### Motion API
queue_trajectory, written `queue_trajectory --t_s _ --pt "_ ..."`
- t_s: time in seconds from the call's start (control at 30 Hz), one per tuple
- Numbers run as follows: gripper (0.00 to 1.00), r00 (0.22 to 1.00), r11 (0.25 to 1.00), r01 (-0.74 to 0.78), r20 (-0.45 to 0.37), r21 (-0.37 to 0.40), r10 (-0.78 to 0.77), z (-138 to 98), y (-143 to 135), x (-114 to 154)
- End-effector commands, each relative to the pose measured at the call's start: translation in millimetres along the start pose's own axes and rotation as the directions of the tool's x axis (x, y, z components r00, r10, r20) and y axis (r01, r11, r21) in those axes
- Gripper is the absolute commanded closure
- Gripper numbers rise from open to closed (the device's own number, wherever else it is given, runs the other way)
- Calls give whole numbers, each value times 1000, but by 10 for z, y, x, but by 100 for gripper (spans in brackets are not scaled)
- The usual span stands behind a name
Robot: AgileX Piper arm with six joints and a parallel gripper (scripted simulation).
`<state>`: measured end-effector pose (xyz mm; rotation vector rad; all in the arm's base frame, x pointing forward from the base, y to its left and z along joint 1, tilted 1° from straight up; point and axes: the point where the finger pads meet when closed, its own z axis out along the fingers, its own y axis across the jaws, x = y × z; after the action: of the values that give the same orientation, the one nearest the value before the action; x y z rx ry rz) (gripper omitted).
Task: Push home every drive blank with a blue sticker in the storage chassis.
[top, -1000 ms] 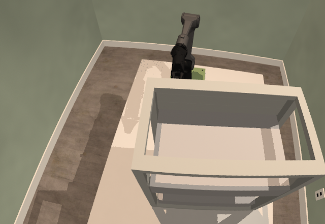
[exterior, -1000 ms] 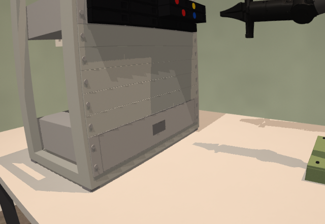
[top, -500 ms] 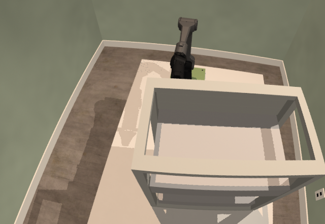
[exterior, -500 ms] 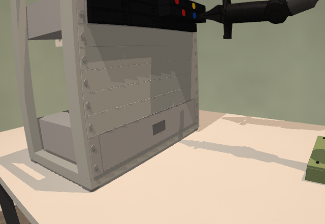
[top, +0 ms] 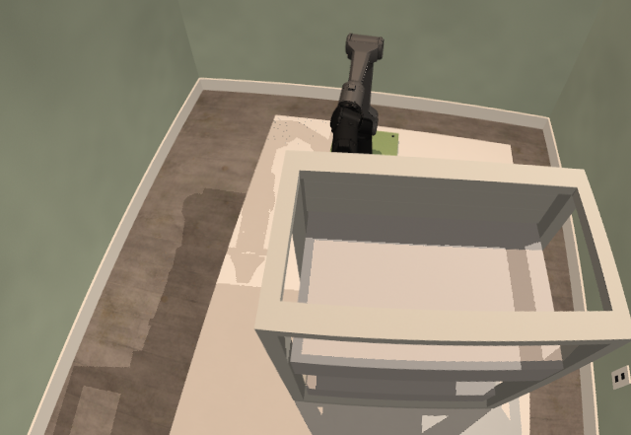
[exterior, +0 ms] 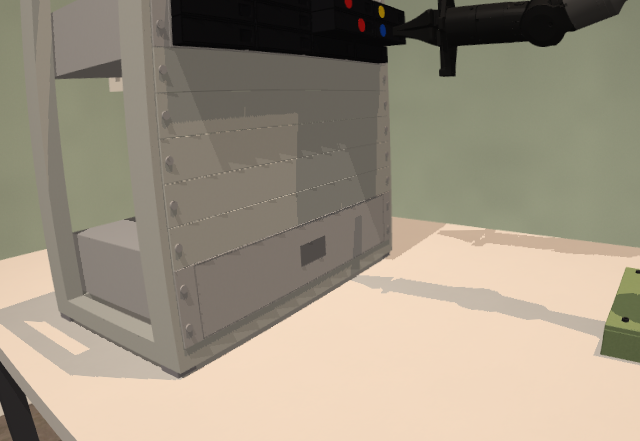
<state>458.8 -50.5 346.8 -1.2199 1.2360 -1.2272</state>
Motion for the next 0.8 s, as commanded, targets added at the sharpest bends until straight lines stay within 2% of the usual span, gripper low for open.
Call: queue_trajectory --t_s 0.0,0.77 --pt "100 1000 1000 1 0 0 -1 33 -5 -2" --pt "100 1000 1000 1 0 0 -1 193 -3 -1"
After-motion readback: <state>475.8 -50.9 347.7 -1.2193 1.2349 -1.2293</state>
